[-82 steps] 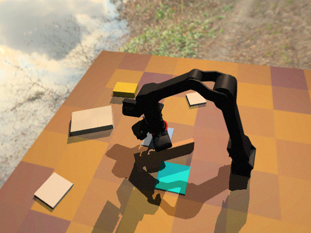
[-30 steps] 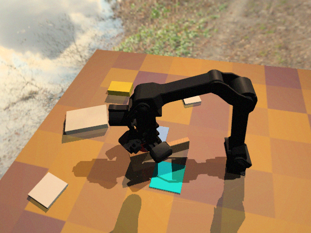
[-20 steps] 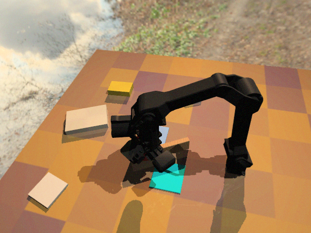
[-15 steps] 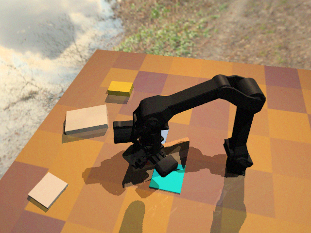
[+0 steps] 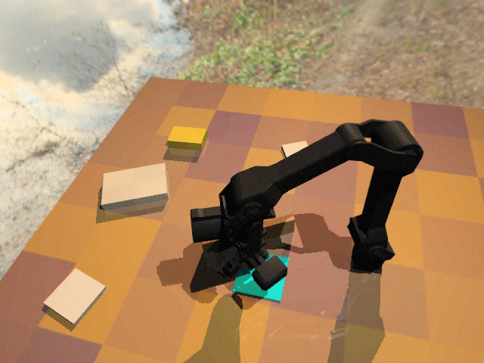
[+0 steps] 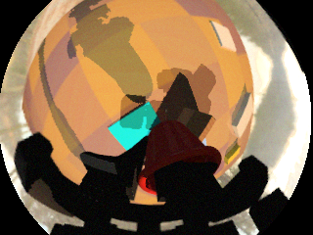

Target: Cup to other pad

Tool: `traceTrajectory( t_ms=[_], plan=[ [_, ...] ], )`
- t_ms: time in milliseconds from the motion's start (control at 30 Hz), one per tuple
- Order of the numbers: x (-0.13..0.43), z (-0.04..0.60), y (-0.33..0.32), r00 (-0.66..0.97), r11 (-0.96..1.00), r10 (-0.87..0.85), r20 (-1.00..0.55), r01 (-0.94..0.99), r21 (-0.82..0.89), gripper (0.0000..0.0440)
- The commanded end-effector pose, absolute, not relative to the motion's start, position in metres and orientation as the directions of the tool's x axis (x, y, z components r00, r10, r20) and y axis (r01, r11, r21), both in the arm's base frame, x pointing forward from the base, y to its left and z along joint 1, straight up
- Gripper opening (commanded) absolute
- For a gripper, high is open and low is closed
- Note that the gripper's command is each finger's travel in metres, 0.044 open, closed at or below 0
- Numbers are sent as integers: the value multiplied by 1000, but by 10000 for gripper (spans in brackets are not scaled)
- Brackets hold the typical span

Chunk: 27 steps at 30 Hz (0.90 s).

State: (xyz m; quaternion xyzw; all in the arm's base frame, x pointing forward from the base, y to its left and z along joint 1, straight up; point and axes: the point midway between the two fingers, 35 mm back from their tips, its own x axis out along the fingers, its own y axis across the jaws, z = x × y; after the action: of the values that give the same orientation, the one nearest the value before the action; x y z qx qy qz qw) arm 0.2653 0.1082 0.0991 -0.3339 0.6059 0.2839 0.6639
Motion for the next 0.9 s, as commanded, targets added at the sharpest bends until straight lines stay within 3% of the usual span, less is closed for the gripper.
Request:
traceTrajectory(
  t_ms=[0, 500, 733, 867],
  plan=[
    [259, 89, 108, 108, 623, -31, -994, -776, -104, 0],
    [235, 59, 105, 98, 641, -48, -994, -760, -106, 17],
    [236, 54, 104, 118, 655, -36, -992, -747, -113, 51],
    [240, 60, 105, 148, 662, -12, -989, -740, -119, 98]
  ],
)
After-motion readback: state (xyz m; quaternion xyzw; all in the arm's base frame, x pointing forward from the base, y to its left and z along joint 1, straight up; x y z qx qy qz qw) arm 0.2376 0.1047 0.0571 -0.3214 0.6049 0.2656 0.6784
